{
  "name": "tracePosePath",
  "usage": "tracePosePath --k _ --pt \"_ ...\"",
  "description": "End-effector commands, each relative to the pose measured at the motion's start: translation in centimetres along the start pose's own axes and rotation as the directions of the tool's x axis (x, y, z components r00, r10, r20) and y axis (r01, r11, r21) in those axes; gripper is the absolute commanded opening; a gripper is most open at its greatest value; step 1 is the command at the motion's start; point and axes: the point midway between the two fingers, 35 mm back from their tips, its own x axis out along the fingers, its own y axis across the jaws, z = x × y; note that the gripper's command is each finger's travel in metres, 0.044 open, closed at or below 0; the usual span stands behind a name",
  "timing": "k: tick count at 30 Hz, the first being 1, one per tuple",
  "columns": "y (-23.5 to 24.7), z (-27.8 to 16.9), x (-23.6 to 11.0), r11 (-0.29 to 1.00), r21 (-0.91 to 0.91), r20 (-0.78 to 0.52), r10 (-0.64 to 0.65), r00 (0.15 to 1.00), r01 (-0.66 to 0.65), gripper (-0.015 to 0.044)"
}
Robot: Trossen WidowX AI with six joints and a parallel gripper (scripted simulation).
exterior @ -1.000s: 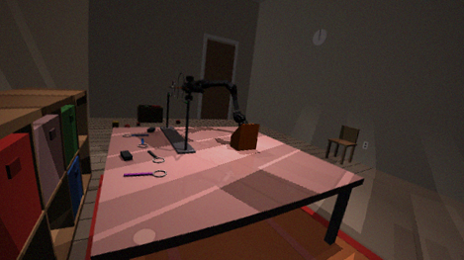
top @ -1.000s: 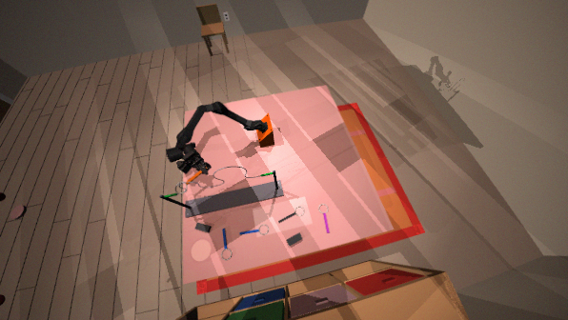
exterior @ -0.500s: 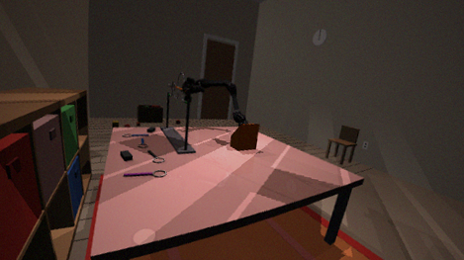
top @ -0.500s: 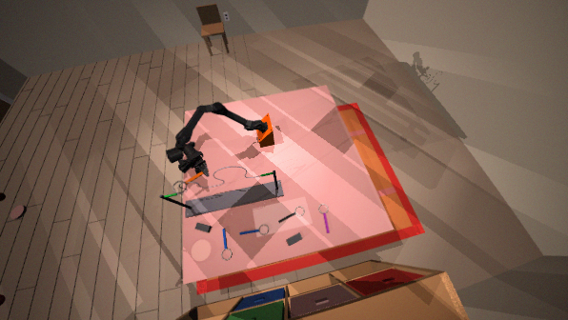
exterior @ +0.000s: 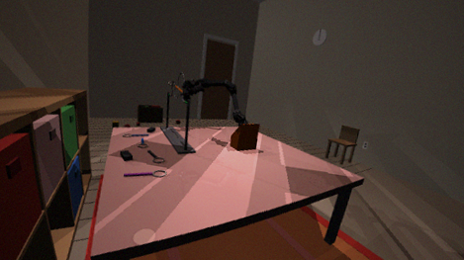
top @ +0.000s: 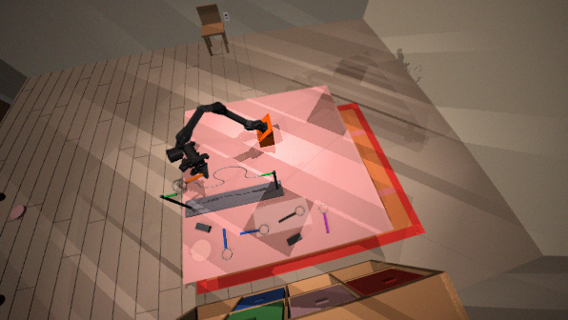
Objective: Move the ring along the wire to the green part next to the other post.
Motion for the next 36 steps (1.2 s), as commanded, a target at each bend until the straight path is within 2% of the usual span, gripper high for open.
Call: tracePosePath --k 1,18,36 --pt "-0.5 0.1 0.0 0.997 -0.072 0.005 -0.040 0.999 0.041 -0.0150" --pt "-3.2 0.7 -0.3 0.887 -0.397 0.062 -0.230 0.971 0.235 -0.0150" --pt "-5.5 2.3 -1.2 0.621 -0.671 0.189 -0.385 0.903 0.405 -0.0150"
